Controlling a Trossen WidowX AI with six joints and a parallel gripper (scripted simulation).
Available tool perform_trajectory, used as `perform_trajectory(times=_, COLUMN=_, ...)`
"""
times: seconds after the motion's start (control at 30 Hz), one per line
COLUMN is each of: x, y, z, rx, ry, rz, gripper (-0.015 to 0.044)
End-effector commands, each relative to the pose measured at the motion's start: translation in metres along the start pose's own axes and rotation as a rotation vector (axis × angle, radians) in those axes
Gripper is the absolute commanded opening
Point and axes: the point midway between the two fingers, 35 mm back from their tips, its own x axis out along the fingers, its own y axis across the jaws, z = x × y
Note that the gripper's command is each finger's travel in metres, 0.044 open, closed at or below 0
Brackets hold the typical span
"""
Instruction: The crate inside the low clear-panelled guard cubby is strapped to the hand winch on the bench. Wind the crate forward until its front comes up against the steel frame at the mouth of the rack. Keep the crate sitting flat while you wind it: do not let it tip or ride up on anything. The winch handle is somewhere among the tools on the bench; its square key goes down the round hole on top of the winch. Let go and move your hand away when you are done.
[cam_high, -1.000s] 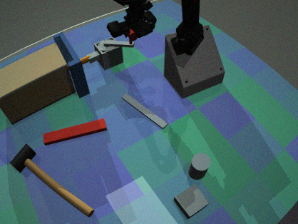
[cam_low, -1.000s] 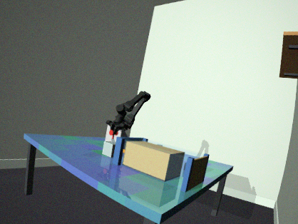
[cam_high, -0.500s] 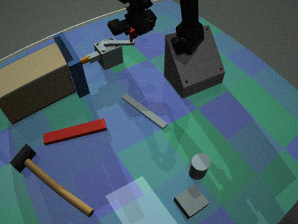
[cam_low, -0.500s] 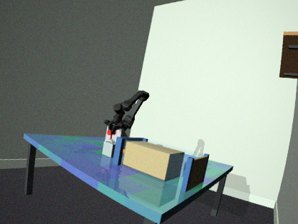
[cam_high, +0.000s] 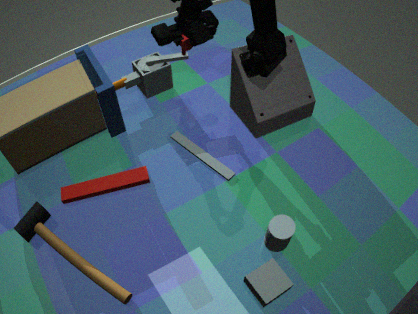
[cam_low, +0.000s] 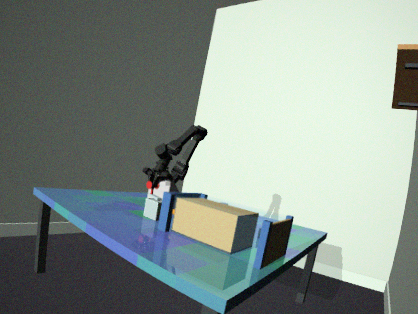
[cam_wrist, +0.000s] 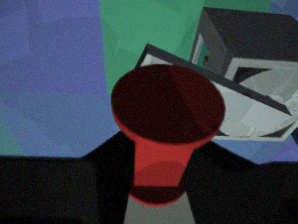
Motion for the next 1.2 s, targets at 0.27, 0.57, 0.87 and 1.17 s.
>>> perform_trajectory(times=0.27, x=0.007, y=0.004, z=-0.014, rx=-0.011, ry=0.009, rz=0.009, gripper=0.0000)
perform_trajectory(times=0.57, x=0.011, y=0.005, z=-0.023, rx=-0.011, ry=0.010, rz=0.009, gripper=0.0000)
perform_trajectory(times=0.87, x=0.015, y=0.005, z=-0.033, rx=-0.011, ry=0.011, rz=0.009, gripper=0.0000)
perform_trajectory(times=1.17, x=0.019, y=0.005, z=-0.042, rx=-0.011, ry=0.012, rz=0.009, gripper=0.0000)
